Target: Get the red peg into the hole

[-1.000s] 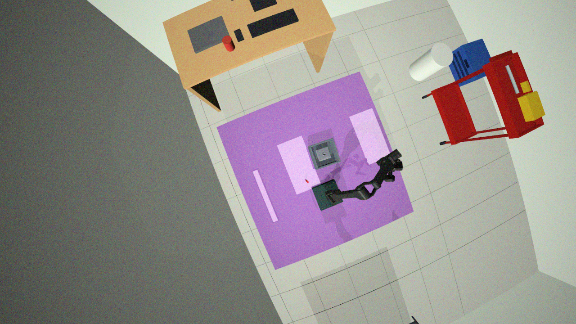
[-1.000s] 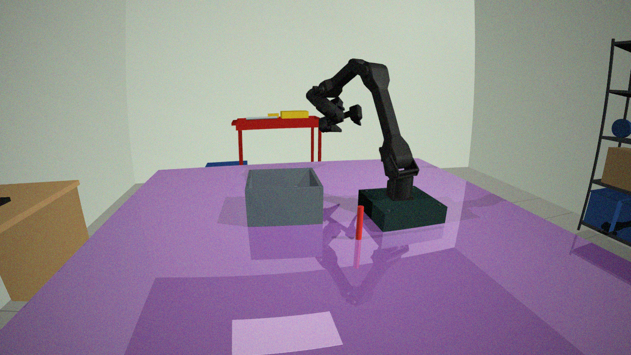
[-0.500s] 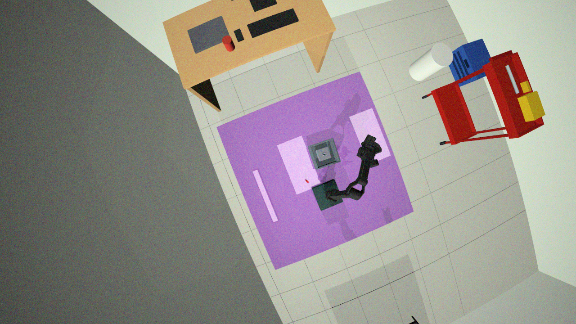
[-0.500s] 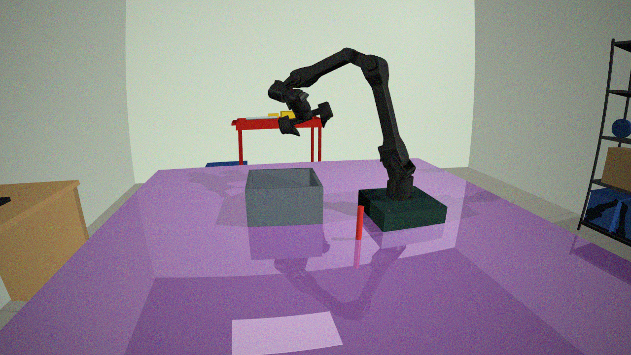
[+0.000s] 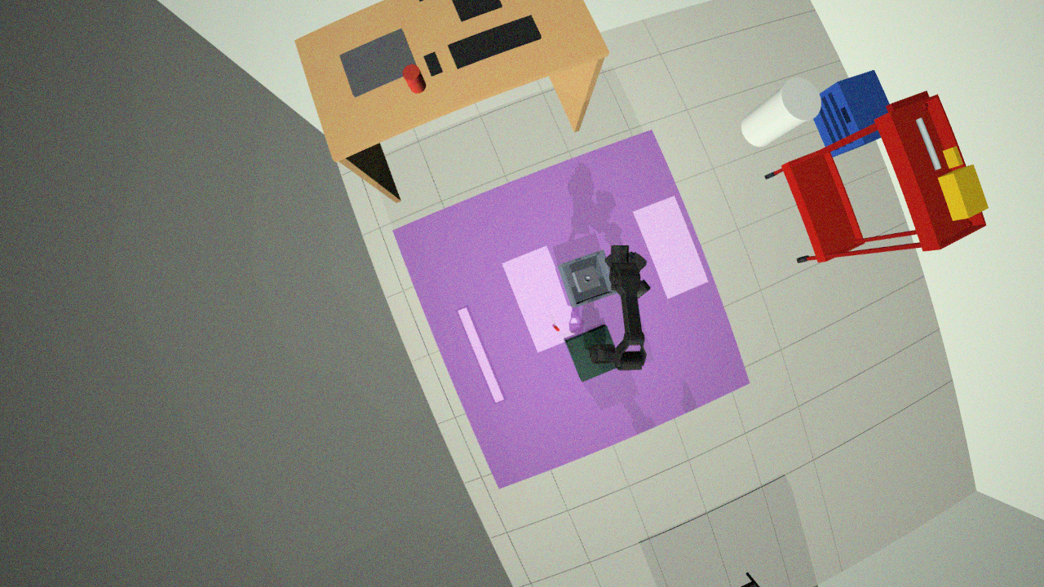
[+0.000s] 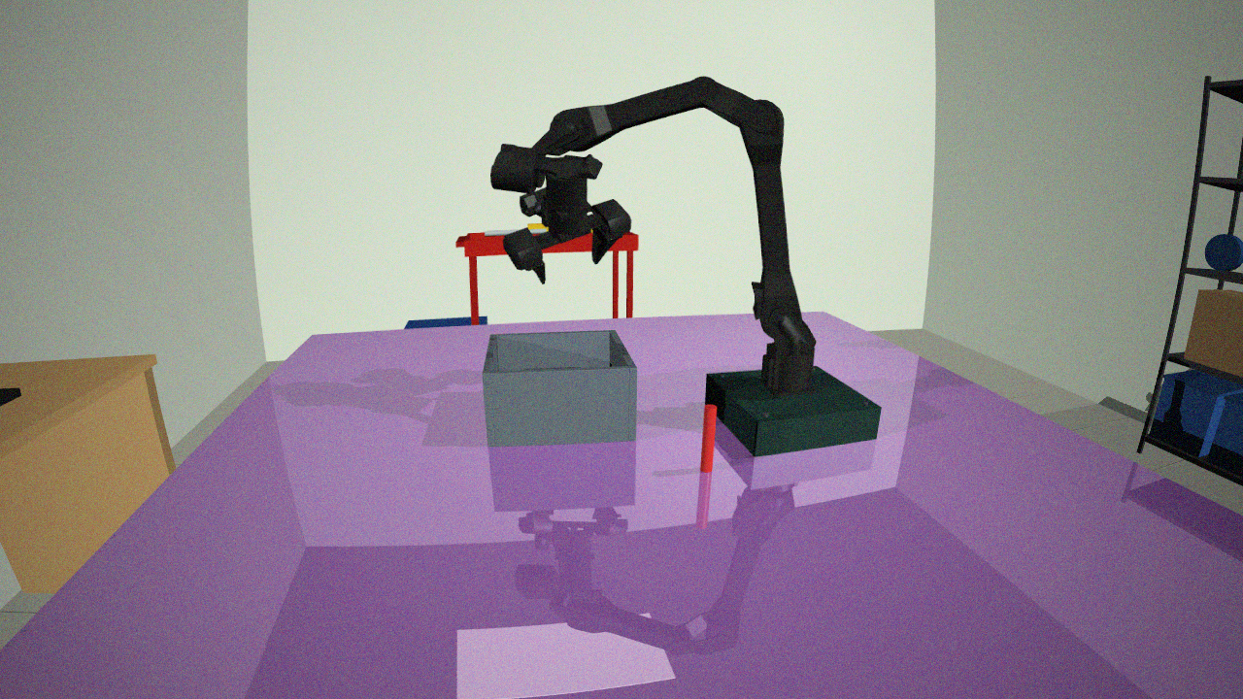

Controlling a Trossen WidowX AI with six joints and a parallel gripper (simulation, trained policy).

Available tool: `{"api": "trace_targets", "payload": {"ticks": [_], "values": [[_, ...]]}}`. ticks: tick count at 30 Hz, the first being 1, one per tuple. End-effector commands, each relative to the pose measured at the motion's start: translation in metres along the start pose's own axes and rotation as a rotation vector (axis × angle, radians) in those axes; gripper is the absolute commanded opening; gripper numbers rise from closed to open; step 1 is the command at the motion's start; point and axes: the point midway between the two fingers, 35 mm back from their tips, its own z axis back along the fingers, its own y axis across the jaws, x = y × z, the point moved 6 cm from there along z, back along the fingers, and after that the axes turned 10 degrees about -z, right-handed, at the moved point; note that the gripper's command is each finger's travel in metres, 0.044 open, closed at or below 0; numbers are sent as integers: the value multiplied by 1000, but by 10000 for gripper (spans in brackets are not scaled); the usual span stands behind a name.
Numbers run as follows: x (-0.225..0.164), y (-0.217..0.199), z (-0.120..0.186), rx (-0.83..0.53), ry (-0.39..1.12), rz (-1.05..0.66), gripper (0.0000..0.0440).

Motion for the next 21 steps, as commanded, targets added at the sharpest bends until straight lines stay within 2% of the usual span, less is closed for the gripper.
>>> {"api": "trace_targets", "payload": {"ticks": [1,11,21], "values": [[-29,7,22,55,43,67,440],[-108,4,79,163,168,237,440],[-177,-24,113,168,294,346,440]]}}
